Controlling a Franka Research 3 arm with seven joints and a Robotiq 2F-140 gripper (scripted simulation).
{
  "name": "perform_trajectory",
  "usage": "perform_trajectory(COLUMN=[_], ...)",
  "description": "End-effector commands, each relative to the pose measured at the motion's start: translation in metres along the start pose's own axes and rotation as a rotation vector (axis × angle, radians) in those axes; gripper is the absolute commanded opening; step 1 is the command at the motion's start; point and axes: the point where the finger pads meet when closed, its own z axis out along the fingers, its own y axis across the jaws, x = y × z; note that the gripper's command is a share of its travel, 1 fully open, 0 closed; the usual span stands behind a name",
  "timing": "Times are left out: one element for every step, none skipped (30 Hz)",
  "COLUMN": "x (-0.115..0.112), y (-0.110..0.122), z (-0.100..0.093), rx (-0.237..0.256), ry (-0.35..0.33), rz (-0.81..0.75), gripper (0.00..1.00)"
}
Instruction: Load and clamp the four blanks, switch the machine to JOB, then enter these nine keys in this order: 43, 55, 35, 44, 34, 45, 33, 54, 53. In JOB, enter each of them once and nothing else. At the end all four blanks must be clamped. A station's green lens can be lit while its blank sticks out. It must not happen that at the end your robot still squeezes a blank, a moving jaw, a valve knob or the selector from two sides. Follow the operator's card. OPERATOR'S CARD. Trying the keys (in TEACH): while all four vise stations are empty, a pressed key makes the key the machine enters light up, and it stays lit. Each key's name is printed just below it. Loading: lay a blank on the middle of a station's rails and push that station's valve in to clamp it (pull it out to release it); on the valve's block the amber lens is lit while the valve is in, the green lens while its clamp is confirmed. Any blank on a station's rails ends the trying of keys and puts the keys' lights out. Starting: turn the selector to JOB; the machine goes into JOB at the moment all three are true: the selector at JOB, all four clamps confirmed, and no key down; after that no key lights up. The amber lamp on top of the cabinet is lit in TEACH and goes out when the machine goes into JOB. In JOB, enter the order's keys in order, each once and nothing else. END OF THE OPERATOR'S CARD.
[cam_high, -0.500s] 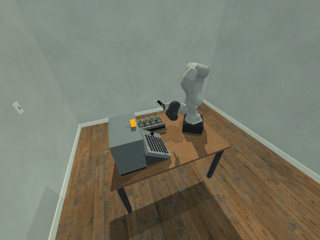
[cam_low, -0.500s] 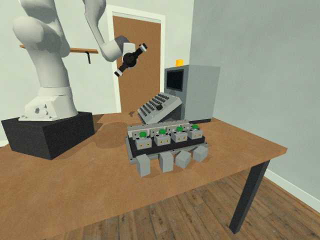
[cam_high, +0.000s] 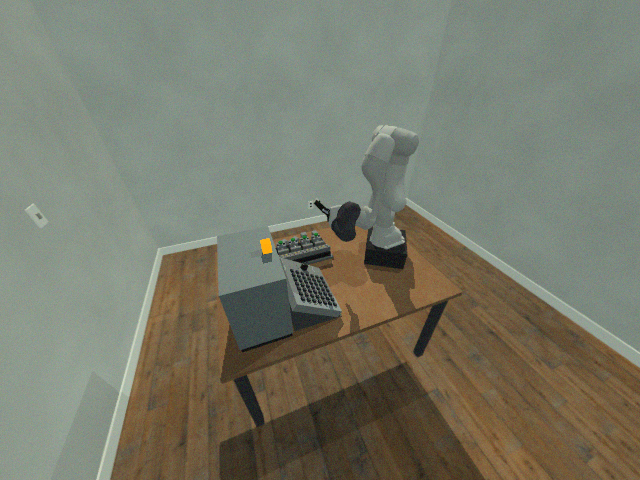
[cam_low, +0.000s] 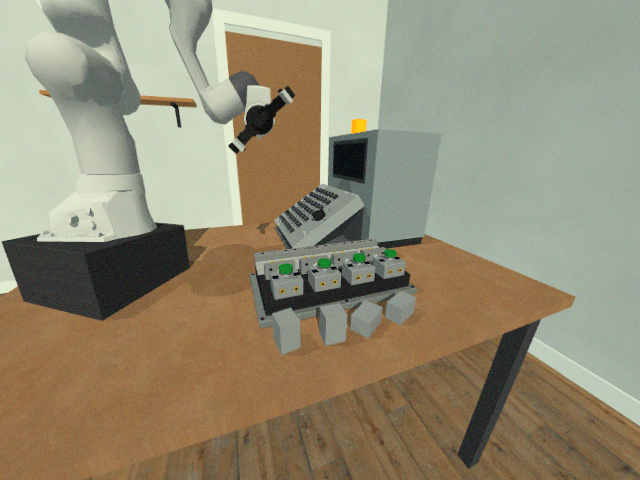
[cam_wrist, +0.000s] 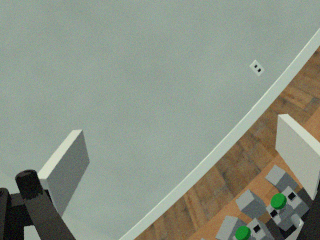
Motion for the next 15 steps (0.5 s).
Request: perform_trajectory(x=[0.0, 0.0, 0.0, -0.001, -0.003, -0.006, -0.01, -0.017, -0.026, -0.036, -0.048, -0.058, -0.064, -0.071, -0.077], y=[0.0, 0.0, 0.0, 0.0, 0.001, 0.002, 0.004, 0.006, 0.009, 0.012, 0.016, 0.019, 0.021, 0.023, 0.025], z=[0.0, 0.0, 0.0, -0.001, -0.004, -0.009, -0.016, -0.026, -0.04, -0.055, -0.073, -0.089, -0.101, -0.114, -0.128], rx=[0.0, 0.0, 0.0, 0.0, 0.0, 0.0, 0.0, 0.0, 0.0, 0.0, 0.0, 0.001, 0.004, 0.008, 0.012], ry=[0.0, 0.0, -0.001, -0.006, -0.018, -0.041, -0.076, -0.125, -0.188, -0.262, -0.347, -0.404, -0.452, -0.502, -0.552], rz=[0.0, 0.0, 0.0, -0.001, -0.003, -0.006, -0.012, -0.02, -0.029, -0.041, -0.054, -0.059, -0.06, -0.06, -0.06], gripper=[1.0, 1.0, 1.0, 1.0, 1.0, 1.0, 1.0, 1.0, 1.0, 1.0, 1.0, 1.0, 1.0, 1.0, 1.0])
